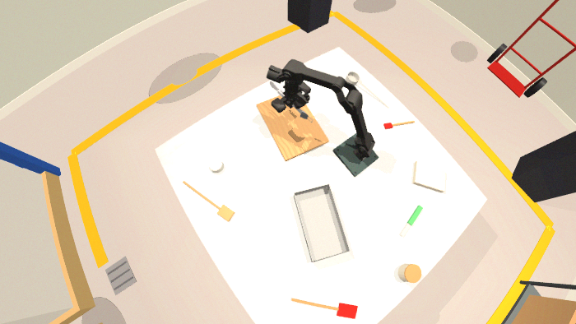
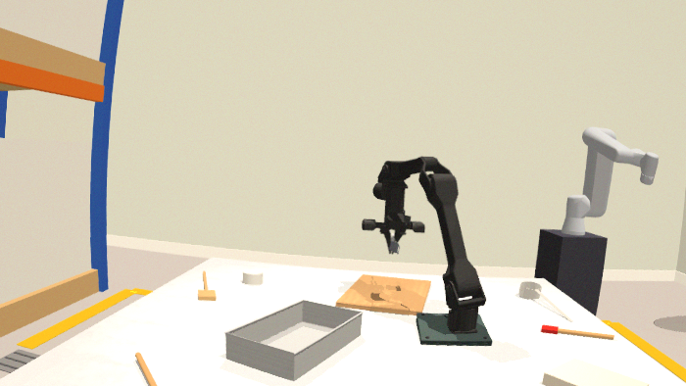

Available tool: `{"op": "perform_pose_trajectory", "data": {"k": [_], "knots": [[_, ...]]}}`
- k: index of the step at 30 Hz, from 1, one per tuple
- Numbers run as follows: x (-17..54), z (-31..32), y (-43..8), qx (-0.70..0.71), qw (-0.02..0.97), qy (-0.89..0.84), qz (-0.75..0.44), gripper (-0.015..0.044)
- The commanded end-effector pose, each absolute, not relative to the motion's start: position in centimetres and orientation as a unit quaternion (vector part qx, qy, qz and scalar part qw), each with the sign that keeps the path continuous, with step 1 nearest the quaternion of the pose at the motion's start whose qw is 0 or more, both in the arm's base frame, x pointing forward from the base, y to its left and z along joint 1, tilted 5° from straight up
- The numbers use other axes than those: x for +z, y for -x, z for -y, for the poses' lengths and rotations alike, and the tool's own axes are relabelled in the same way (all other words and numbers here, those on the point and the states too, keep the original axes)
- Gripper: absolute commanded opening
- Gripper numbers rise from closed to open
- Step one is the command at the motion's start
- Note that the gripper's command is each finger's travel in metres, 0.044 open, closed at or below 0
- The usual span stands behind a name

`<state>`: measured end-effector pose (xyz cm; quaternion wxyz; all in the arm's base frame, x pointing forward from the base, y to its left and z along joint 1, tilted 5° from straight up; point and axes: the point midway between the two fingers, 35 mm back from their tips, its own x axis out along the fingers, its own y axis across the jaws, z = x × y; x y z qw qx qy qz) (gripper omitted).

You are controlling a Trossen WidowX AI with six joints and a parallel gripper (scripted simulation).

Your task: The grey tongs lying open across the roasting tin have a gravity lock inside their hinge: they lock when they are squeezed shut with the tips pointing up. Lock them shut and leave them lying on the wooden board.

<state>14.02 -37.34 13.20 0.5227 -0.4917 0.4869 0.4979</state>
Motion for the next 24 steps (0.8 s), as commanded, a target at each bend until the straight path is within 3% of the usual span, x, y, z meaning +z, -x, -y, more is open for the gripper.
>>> {"op": "perform_pose_trajectory", "data": {"k": [1, 24], "knots": [[12.6, 37.3, -14.1, 0.497, 0.526, 0.491, -0.485, -0.0150], [8.8, 37.1, -14.3, 0.497, 0.526, 0.491, -0.485, -0.0150]]}}
